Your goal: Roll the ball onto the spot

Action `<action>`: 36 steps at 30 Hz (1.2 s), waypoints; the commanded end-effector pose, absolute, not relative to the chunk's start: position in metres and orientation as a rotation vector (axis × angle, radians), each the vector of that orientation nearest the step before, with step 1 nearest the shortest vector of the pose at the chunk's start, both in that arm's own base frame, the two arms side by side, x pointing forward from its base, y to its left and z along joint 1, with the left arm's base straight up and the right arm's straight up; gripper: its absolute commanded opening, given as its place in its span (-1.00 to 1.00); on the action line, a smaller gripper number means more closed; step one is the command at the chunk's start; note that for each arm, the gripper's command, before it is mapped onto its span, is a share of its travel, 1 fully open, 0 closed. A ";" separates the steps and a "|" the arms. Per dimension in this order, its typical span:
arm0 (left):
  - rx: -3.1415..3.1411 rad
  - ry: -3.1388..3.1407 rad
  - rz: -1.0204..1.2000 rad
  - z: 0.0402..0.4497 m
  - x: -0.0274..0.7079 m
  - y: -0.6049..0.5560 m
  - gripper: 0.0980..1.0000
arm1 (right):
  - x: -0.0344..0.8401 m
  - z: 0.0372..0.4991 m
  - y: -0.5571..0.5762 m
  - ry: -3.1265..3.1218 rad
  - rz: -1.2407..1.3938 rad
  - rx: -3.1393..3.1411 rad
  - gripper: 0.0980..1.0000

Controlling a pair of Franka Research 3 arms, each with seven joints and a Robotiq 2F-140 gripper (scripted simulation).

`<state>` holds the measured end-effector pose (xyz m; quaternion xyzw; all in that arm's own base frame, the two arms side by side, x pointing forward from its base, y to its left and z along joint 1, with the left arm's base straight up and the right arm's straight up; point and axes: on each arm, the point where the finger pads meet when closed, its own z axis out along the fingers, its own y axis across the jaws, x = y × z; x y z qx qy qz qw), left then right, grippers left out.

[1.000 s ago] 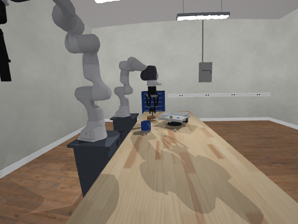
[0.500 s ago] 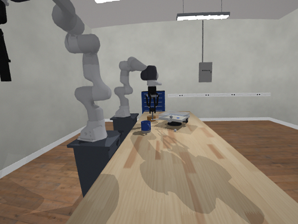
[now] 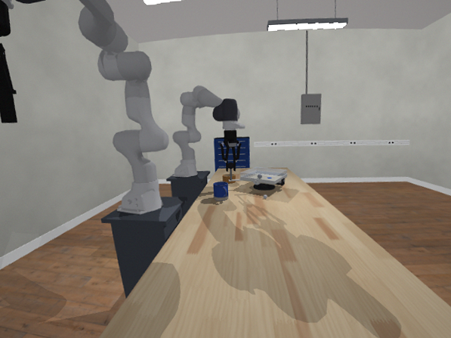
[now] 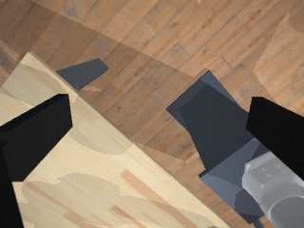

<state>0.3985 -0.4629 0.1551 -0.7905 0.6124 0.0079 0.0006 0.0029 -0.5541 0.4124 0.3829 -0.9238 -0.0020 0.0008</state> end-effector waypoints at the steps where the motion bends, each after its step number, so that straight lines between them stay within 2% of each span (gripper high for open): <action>1: -2.485 1.923 0.000 0.159 0.403 -0.467 -1.00 | 0.003 0.413 -0.554 -2.899 0.000 1.210 1.00; 36: -2.485 1.923 0.000 0.153 0.399 -0.464 -1.00 | 0.003 0.413 -0.554 -2.899 0.000 1.210 1.00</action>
